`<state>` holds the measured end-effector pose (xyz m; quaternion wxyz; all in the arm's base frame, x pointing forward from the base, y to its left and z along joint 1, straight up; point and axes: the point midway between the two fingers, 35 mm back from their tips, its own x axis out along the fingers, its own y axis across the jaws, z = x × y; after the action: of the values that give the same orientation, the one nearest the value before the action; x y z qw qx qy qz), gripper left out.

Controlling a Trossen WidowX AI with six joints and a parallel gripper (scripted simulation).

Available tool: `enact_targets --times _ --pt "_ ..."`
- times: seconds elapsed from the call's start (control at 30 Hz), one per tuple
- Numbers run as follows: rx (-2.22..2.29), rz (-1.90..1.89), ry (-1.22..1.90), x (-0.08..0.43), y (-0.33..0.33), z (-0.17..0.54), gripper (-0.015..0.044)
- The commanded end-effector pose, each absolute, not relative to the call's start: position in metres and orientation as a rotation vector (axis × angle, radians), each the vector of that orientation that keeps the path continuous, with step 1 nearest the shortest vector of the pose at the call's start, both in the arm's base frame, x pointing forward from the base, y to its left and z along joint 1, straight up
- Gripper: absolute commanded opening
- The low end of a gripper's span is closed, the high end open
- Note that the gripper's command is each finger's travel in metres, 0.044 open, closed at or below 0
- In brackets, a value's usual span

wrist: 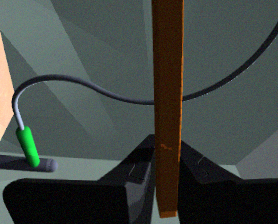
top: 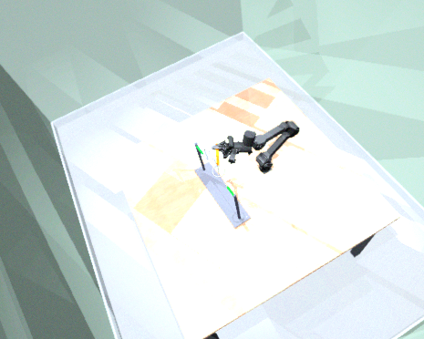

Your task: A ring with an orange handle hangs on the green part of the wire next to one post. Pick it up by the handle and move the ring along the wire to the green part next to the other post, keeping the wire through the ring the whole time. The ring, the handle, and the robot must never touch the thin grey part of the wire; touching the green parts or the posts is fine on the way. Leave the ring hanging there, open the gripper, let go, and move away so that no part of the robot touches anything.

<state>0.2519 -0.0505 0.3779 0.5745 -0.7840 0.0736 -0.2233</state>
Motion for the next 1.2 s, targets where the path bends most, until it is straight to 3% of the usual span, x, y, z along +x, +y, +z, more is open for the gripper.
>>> enact_targets --times 0.0,1.17 --pt "-1.845 -0.531 0.165 0.251 -0.052 0.377 -0.015" --pt "-1.247 -0.382 0.315 0.252 -0.053 0.277 -0.015"
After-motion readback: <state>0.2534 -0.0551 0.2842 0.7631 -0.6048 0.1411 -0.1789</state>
